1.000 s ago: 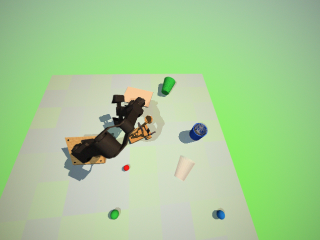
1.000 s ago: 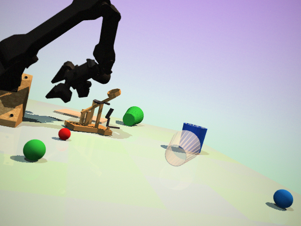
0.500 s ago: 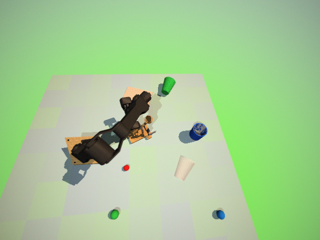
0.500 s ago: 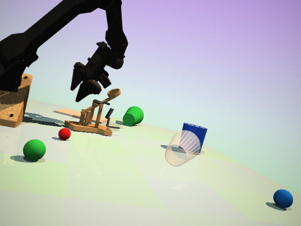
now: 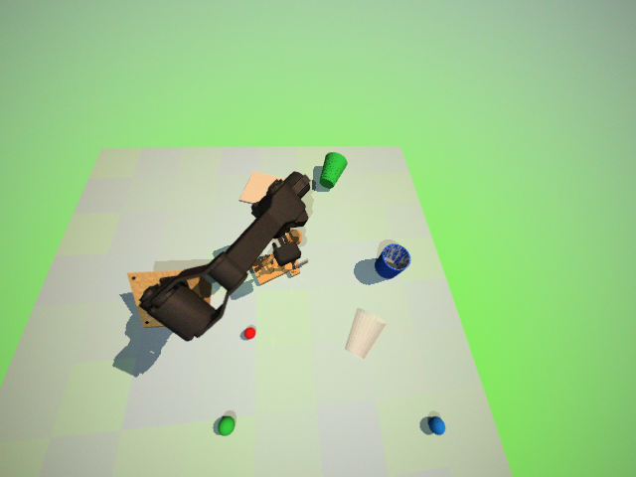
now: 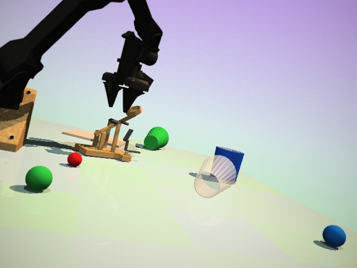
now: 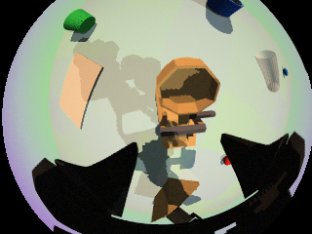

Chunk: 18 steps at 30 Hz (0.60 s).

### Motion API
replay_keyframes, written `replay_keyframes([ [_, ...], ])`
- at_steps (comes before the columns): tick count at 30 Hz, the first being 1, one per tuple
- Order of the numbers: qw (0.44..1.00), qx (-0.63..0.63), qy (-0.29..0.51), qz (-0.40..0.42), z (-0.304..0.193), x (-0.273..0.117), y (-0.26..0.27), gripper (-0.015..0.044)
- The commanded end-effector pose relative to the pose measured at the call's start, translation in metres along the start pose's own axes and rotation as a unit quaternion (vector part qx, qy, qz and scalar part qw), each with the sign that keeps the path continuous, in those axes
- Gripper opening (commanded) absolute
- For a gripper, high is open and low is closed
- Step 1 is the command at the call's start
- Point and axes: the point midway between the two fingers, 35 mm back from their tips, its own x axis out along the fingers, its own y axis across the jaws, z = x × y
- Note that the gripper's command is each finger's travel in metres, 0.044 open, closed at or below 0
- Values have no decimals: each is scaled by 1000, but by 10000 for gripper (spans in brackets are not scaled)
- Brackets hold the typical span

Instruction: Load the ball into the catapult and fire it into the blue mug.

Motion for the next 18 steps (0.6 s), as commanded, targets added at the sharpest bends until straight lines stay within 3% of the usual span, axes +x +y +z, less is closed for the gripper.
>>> replay_keyframes([
  [1, 1000, -8, -5, -15, 2, -2, -6, 440],
  [2, 1000, -8, -5, -15, 2, -2, -6, 440],
  [18, 1000, -8, -5, -15, 2, -2, -6, 20],
])
